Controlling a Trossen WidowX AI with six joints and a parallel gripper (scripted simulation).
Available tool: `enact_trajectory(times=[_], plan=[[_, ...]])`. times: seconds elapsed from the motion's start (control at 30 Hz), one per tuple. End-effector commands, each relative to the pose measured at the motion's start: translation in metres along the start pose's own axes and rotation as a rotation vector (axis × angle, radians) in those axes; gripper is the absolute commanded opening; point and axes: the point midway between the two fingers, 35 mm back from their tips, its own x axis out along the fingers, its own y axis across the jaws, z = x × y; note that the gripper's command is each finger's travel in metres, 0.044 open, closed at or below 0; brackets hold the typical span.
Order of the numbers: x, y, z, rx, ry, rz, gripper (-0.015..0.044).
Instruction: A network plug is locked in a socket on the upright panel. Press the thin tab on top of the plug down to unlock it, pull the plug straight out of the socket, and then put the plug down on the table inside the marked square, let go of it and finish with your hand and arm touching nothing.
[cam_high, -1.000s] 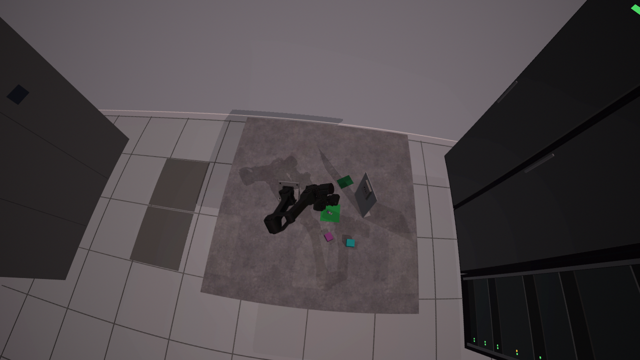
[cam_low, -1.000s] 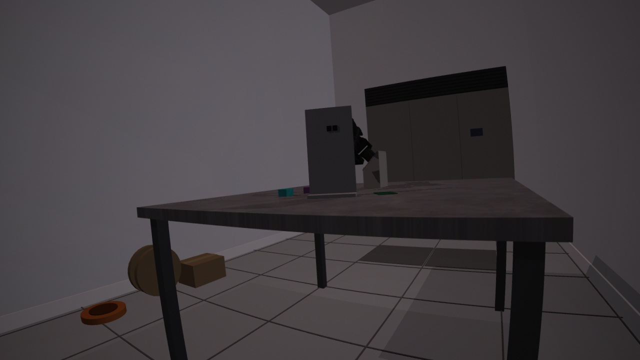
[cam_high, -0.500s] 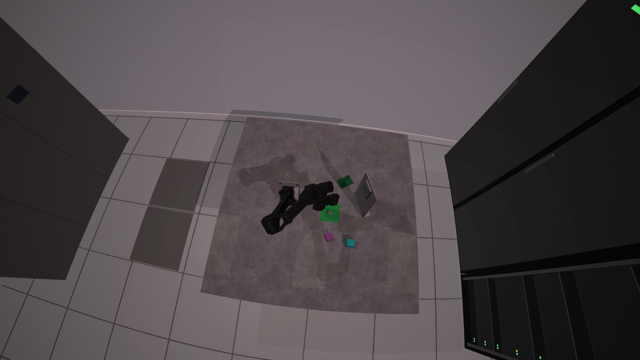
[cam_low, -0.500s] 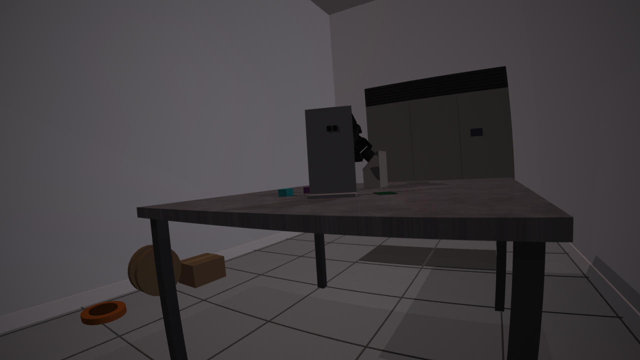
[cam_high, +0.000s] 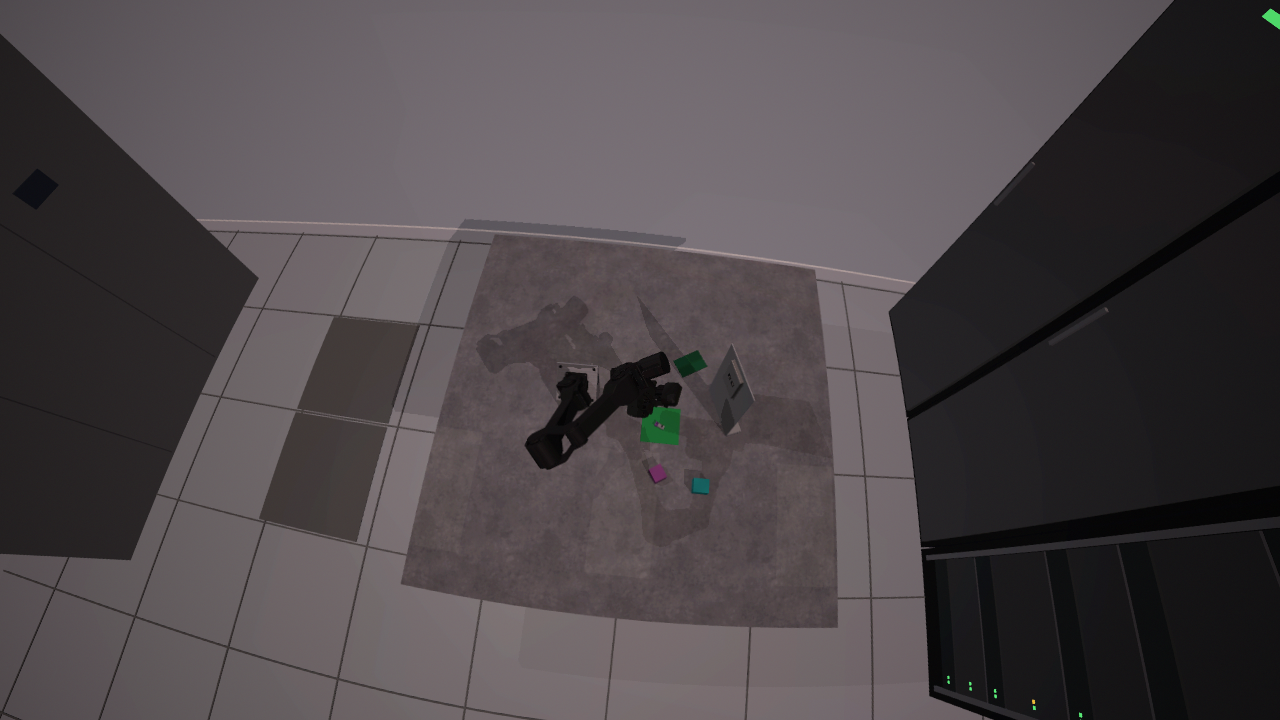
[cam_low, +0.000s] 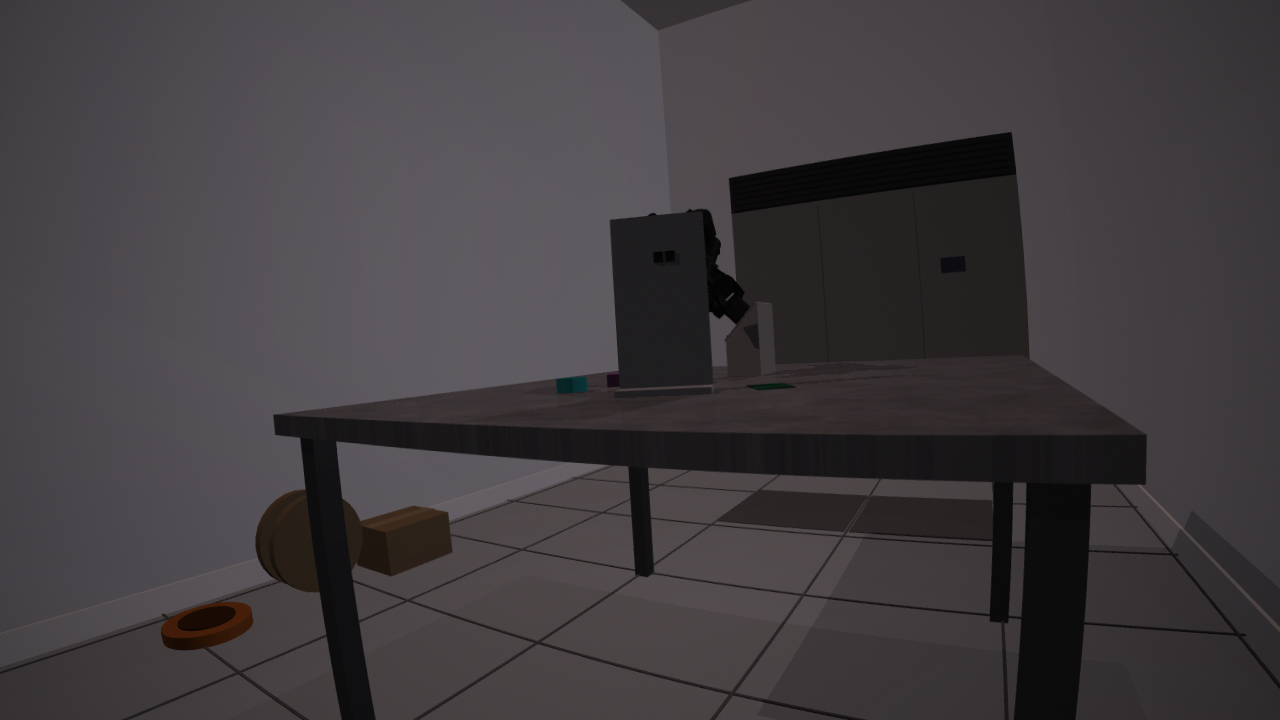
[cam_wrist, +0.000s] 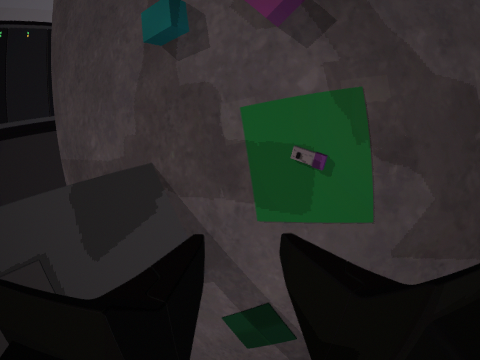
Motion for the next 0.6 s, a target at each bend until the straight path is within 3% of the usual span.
enact_trajectory(times=[0.0,0.57], plan=[[-0.010,0.008,-0.002,0.002,0.001,0.003,0.0156],[-0.052,0.034,0.002,0.005,-0.007,0.014,0.0156]])
